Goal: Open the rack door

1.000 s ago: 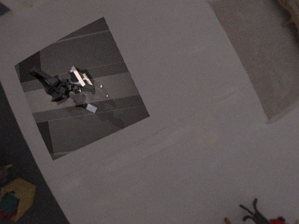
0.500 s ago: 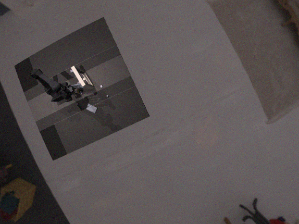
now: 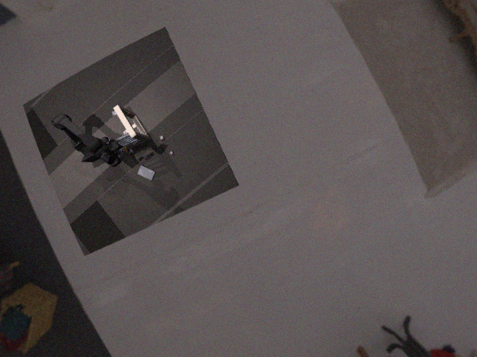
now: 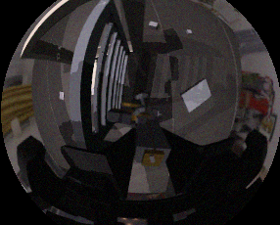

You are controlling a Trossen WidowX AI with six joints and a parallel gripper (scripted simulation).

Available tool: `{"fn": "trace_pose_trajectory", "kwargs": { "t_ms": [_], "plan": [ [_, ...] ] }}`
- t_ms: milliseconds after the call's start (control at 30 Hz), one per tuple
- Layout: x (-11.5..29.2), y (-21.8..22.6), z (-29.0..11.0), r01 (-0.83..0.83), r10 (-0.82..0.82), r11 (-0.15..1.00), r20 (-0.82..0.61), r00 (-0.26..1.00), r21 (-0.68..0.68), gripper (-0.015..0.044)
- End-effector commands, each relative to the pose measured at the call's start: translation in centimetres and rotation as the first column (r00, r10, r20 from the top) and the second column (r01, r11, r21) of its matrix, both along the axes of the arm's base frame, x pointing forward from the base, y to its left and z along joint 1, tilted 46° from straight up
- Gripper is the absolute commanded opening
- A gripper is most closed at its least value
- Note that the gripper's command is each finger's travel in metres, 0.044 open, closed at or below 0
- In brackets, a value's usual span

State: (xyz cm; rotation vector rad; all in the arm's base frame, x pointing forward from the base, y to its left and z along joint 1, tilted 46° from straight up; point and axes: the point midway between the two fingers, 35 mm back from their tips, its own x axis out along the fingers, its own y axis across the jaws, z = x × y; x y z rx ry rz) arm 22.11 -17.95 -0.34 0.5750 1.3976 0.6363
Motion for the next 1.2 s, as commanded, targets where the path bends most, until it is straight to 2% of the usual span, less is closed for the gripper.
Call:
{"fn": "trace_pose_trajectory", "kwargs": {
  "t_ms": [0, 267, 767, 1100, 1167],
  "plan": [
    [0.4, -0.9, -0.8, -0.065, 0.066, 0.998, 0.063, 0.996, -0.012, 0.0028],
    [1.1, -2.0, -1.9, -0.141, 0.144, 0.99, 0.14, 0.98, -0.028, 0.0028],
    [1.1, -2.1, -1.9, -0.143, 0.145, 0.989, 0.141, 0.979, -0.028, 0.0028],
    [1.1, -2.1, -1.9, -0.143, 0.145, 0.989, 0.141, 0.979, -0.028, 0.029],
    [1.1, -2.1, -1.9, -0.143, 0.145, 0.989, 0.141, 0.979, -0.028, 0.03]
  ]
}}
